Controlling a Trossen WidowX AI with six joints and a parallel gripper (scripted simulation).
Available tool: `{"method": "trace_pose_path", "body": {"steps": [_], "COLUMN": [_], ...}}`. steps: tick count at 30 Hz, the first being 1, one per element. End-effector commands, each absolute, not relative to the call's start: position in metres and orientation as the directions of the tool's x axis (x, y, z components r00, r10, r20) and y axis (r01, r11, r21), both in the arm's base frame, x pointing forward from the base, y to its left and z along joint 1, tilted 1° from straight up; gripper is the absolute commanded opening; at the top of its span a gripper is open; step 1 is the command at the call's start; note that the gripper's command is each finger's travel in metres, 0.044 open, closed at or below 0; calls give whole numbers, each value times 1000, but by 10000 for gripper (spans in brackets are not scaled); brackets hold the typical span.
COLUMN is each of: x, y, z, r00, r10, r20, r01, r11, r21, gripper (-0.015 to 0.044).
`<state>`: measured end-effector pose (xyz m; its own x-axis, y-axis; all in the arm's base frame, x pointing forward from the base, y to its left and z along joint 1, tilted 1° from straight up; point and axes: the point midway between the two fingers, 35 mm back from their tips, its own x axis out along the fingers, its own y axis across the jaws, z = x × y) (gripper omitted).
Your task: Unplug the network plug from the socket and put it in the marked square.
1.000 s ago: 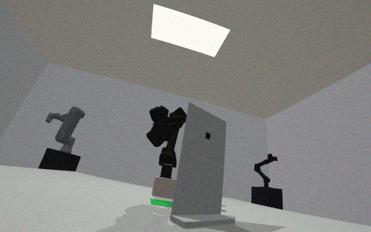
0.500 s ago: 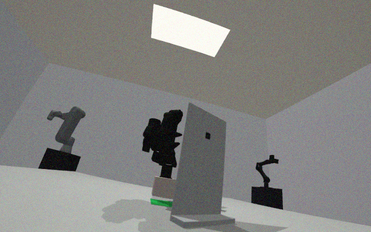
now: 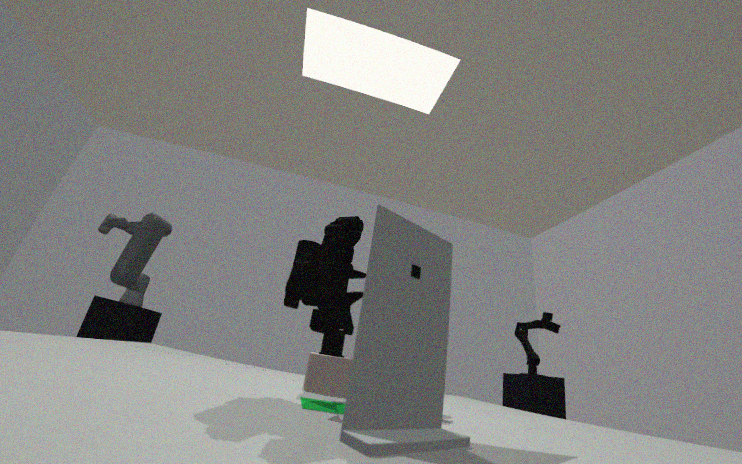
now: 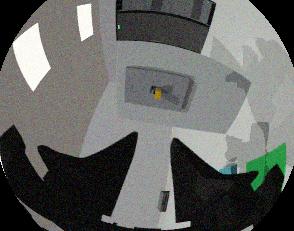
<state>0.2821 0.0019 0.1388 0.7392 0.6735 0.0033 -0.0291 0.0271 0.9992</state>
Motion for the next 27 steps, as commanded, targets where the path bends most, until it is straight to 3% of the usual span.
{"method": "trace_pose_path", "body": {"steps": [1, 27], "x": [299, 344], "y": [9, 33], "z": [141, 143], "r00": [740, 740], "r10": [672, 672], "r20": [7, 11], "r01": [-32, -37], "r11": [26, 24], "r21": [999, 999], "gripper": [156, 156]}}
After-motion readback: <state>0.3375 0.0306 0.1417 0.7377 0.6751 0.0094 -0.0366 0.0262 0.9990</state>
